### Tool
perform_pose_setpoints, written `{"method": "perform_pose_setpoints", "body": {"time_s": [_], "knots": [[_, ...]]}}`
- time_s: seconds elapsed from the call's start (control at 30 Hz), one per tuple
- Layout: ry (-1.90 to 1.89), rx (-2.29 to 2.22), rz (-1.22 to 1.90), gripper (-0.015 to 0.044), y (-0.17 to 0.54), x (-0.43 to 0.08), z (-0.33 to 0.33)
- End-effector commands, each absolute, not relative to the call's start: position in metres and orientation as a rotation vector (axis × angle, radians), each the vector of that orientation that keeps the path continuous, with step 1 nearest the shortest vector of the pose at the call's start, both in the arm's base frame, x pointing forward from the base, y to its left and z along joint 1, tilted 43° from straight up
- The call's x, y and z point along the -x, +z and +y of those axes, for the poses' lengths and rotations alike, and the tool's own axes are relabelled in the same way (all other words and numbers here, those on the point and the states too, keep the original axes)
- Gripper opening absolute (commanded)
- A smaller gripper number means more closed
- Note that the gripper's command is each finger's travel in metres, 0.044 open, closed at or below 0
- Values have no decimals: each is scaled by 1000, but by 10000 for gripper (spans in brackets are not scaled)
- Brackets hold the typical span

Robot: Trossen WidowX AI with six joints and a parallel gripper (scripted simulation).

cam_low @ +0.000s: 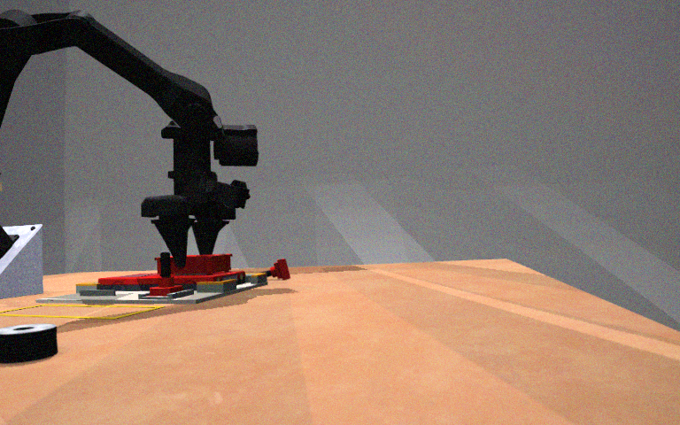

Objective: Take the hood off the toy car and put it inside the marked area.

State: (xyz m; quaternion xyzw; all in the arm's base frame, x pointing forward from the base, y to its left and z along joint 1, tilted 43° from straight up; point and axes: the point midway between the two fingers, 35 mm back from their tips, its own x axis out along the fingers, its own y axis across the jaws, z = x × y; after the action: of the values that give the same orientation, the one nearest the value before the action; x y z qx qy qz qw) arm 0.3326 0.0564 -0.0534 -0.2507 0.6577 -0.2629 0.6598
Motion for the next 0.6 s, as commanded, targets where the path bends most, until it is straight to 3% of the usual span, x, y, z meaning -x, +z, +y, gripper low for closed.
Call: {"method": "perform_pose_setpoints", "body": {"time_s": [0.0,0.57], "knots": [[-594,561,1486,0,-51,-333,60],[-593,562,1486,0,-43,-333,68]]}}
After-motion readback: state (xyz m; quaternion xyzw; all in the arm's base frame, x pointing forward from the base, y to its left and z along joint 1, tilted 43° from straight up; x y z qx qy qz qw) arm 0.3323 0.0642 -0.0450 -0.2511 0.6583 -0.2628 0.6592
